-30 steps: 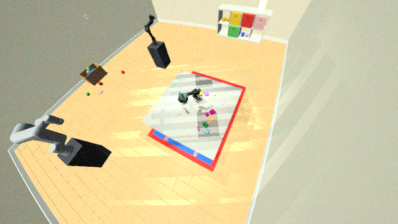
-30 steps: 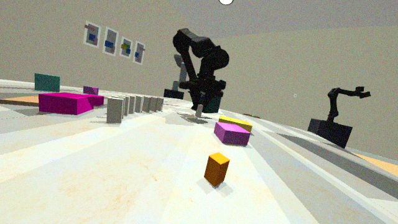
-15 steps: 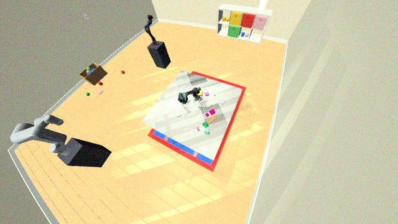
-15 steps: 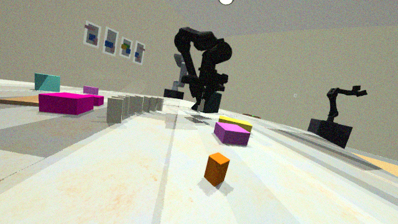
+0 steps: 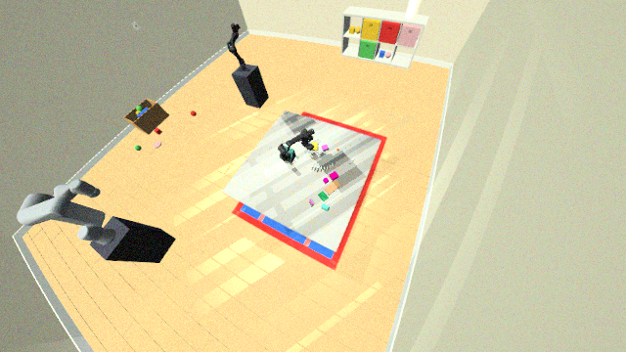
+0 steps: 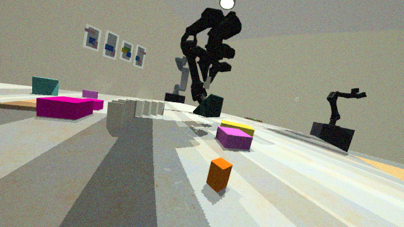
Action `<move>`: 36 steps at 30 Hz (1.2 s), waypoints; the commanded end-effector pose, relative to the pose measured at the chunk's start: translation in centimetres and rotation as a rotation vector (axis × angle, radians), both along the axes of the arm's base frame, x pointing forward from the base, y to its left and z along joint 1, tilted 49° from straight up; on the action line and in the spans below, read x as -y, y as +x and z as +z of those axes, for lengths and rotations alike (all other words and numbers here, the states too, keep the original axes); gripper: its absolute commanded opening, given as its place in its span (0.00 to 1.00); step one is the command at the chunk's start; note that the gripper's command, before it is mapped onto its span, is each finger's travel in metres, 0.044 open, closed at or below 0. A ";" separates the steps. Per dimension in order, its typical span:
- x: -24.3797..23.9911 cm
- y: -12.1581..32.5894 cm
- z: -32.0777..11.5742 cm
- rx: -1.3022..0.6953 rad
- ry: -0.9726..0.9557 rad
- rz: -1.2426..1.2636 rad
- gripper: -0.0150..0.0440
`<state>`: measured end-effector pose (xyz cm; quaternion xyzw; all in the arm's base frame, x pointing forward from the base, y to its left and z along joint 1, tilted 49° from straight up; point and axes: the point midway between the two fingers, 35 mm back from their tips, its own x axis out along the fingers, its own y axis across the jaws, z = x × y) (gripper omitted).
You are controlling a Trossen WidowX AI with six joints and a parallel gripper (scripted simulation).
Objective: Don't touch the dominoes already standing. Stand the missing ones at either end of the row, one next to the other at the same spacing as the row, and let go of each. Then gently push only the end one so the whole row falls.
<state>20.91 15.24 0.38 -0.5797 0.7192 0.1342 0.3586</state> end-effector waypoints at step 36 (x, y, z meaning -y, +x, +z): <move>11.9 7.4 5.9 0.778 -0.068 -0.702 0.44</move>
